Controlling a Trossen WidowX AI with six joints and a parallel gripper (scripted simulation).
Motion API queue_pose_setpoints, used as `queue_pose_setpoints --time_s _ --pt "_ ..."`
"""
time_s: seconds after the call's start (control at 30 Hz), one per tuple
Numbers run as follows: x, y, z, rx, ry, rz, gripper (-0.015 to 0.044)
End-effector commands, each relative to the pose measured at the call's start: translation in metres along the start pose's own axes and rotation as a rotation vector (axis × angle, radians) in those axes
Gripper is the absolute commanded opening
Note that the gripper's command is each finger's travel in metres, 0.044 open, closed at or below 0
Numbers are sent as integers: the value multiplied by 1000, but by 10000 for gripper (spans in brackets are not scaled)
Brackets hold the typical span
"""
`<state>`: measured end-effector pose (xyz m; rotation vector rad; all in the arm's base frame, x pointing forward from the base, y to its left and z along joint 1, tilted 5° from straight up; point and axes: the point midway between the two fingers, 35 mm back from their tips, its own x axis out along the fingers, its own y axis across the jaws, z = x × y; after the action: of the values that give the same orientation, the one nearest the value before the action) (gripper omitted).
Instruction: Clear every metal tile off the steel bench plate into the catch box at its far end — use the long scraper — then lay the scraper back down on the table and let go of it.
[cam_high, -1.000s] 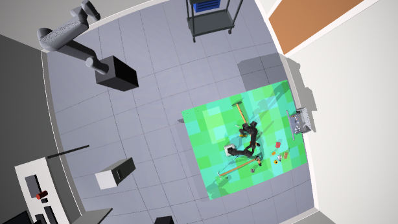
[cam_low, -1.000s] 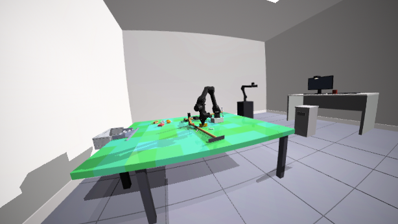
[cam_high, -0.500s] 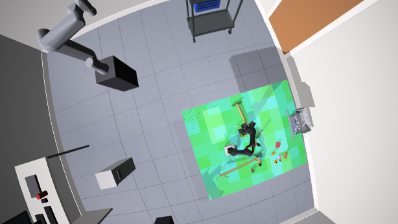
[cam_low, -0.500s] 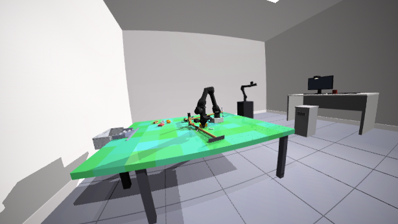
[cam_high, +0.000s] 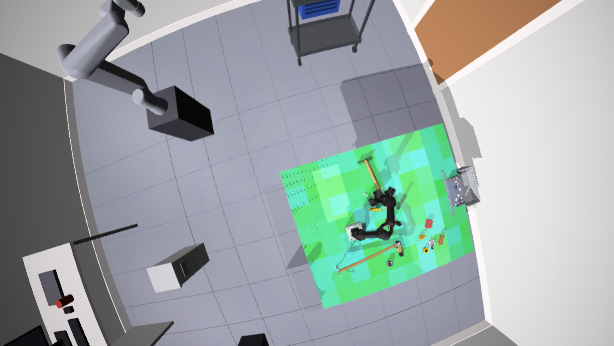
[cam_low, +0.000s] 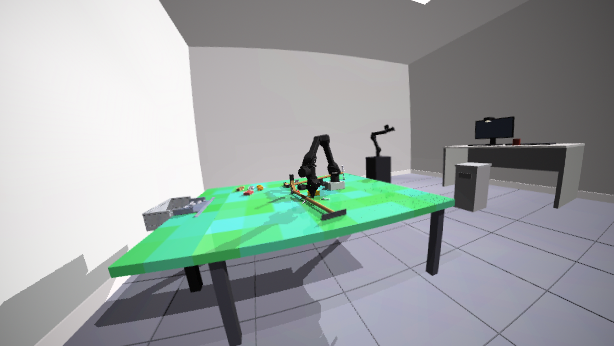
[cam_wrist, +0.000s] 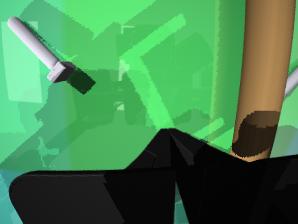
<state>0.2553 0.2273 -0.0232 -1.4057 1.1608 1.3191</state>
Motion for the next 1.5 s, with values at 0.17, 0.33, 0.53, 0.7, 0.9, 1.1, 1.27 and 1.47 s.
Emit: queue_pose_setpoints --time_s 0.17,0.33,0.53,0.7,0.9,1.1,1.27,1.47 --pt "-2 -11 3 -5 -5 -4 0" --pt "-3 -16 3 -5 -5 -5 0" --pt "-3 -22 4 -5 -5 -5 0" --pt "-3 -27 4 -5 -5 -5 0" --pt "-4 -34 4 -5 -5 -6 0" --pt "-4 -40 5 -5 -5 -6 0" --pt "-4 -45 5 -5 -5 -7 0" --pt "-4 -51 5 -5 -5 -7 0"
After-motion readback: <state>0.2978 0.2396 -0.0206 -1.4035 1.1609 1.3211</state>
